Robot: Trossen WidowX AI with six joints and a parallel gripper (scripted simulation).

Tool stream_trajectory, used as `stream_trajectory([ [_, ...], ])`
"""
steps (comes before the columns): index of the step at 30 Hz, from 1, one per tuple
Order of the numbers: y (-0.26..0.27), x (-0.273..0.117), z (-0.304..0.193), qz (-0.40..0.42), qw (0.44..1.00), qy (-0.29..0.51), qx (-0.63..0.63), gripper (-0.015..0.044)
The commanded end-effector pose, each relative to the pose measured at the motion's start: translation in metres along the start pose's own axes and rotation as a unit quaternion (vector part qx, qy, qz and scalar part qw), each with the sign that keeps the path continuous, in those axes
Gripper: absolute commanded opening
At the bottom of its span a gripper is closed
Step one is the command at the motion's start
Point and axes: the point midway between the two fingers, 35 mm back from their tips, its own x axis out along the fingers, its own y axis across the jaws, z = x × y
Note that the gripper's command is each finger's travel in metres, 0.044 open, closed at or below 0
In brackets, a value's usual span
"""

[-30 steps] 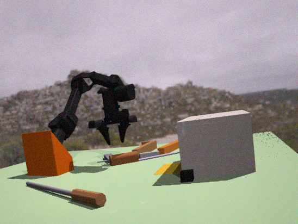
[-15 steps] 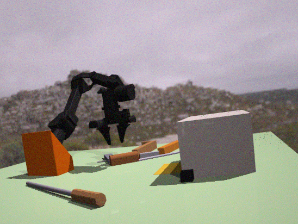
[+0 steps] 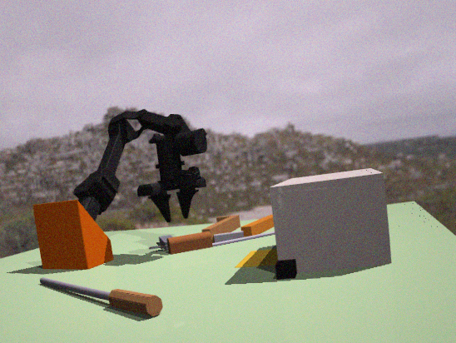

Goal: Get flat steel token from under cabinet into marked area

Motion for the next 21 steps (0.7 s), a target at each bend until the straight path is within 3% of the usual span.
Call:
stream_trajectory([
  [1, 0.0000, -0.0001, 0.0000, -0.001, 1.000, 0.000, -0.020, 0.0270],
  [21, 0.0000, -0.0001, 0.0000, 0.000, 0.995, 0.000, -0.098, 0.0270],
])
